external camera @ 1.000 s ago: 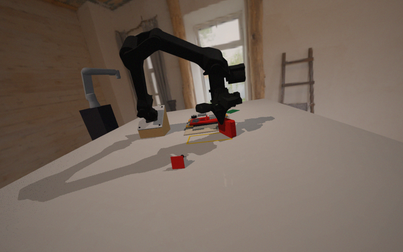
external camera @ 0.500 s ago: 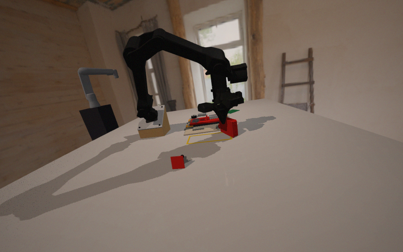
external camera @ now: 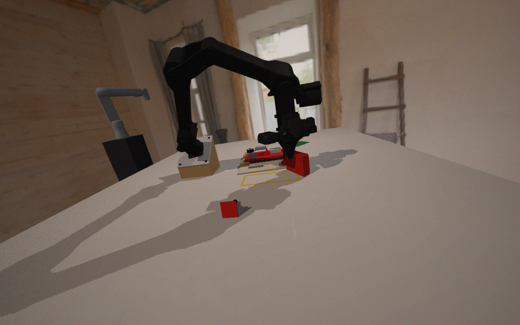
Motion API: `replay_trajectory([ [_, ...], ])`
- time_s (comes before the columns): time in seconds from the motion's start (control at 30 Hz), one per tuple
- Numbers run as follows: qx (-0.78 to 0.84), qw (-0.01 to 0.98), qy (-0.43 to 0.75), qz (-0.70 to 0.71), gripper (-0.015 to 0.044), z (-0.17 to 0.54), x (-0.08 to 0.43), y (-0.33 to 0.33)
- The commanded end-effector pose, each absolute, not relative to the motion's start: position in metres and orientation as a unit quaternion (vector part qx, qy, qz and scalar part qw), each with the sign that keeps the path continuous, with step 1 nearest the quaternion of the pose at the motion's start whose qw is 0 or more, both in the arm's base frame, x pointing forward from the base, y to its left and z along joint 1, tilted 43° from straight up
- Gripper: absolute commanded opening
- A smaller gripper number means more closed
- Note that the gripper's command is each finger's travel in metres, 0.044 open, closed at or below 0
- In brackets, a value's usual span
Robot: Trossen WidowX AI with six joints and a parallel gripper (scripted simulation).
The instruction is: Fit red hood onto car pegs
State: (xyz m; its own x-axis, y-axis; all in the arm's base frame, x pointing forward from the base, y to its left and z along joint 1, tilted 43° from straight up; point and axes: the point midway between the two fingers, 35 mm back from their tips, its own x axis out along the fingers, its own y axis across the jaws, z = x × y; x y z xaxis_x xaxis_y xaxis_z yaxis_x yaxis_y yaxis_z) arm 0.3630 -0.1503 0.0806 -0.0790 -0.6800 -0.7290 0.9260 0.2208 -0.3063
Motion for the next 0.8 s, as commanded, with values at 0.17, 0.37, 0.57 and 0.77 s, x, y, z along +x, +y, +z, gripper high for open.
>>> replay_trajectory([
  [0.17, 0.147, 0.661, 0.414, -0.608, 0.0000, 0.078, 0.367, -0.149],
  [0.37, 0.147, 0.661, 0.414, -0.608, 0.0000, 0.077, 0.371, -0.149],
  [0.57, 0.147, 0.661, 0.414, -0.608, 0.0000, 0.076, 0.374, -0.148],
  [0.77, 0.148, 0.661, 0.414, -0.608, 0.0000, 0.074, 0.377, -0.147],
])
